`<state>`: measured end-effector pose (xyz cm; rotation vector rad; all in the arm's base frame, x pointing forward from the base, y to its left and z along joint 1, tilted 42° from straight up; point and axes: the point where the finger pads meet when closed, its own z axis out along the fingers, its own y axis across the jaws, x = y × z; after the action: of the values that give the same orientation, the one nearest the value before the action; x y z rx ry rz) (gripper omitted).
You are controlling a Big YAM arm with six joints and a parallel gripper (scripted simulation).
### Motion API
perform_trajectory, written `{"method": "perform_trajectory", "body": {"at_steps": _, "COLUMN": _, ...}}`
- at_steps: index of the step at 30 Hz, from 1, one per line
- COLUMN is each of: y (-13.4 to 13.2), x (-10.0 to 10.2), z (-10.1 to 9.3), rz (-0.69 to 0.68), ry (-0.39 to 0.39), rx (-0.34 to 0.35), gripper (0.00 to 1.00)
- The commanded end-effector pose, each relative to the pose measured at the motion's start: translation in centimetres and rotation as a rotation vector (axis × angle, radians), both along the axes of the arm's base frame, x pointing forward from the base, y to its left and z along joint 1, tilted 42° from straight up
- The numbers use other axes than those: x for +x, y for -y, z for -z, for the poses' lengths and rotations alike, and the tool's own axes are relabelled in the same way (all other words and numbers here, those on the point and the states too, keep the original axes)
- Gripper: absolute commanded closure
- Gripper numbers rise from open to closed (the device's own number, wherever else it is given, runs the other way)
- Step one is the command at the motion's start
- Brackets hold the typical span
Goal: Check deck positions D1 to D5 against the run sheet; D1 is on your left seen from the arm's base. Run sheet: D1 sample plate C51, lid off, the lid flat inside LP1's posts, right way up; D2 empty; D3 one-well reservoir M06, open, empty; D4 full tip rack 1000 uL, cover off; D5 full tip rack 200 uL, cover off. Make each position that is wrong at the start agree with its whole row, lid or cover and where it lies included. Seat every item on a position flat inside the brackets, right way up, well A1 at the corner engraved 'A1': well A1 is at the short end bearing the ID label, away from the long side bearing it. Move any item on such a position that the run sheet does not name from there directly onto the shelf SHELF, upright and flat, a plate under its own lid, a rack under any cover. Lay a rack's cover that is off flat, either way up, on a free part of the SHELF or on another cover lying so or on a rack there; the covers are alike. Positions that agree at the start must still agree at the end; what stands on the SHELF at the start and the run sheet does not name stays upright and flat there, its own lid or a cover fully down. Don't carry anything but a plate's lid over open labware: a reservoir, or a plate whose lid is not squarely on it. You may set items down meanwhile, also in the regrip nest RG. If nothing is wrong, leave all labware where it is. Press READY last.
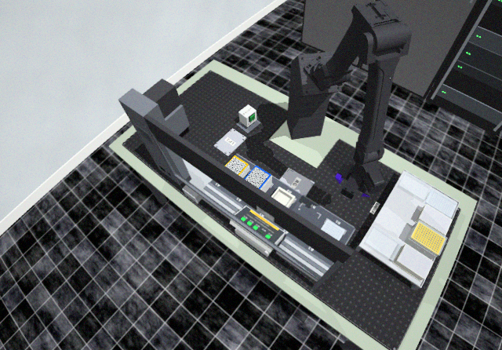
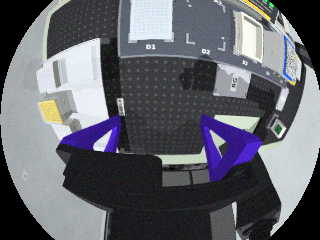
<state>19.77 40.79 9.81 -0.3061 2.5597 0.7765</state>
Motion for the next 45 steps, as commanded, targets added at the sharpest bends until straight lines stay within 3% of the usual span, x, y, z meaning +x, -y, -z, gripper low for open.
{"method": "perform_trajectory", "body": {"at_steps": 1, "y": -1.0, "x": -0.2, "z": -0.5, "rz": 0.016, "ry": -0.016, "rx": 0.010, "gripper": 0.00}}
{"method": "perform_trajectory", "body": {"at_steps": 8, "y": -2.9, "x": -0.9, "z": -1.8, "rz": 0.015, "ry": -0.016, "rx": 0.012, "gripper": 0.00}}
{"method": "perform_trajectory", "body": {"at_steps": 16, "y": -2.7, "x": 3.2, "z": -3.5, "rz": 0.019, "ry": -0.005, "rx": 0.008, "gripper": 0.00}}
{"method": "perform_trajectory", "body": {"at_steps": 18, "y": -2.7, "x": 3.2, "z": -3.5, "rz": 0.019, "ry": -0.005, "rx": 0.008, "gripper": 0.00}}
{"method": "perform_trajectory", "body": {"at_steps": 45, "y": -3.2, "x": 14.7, "z": -9.8, "rz": 0.021, "ry": 0.003, "rx": 0.016, "gripper": 0.00}}
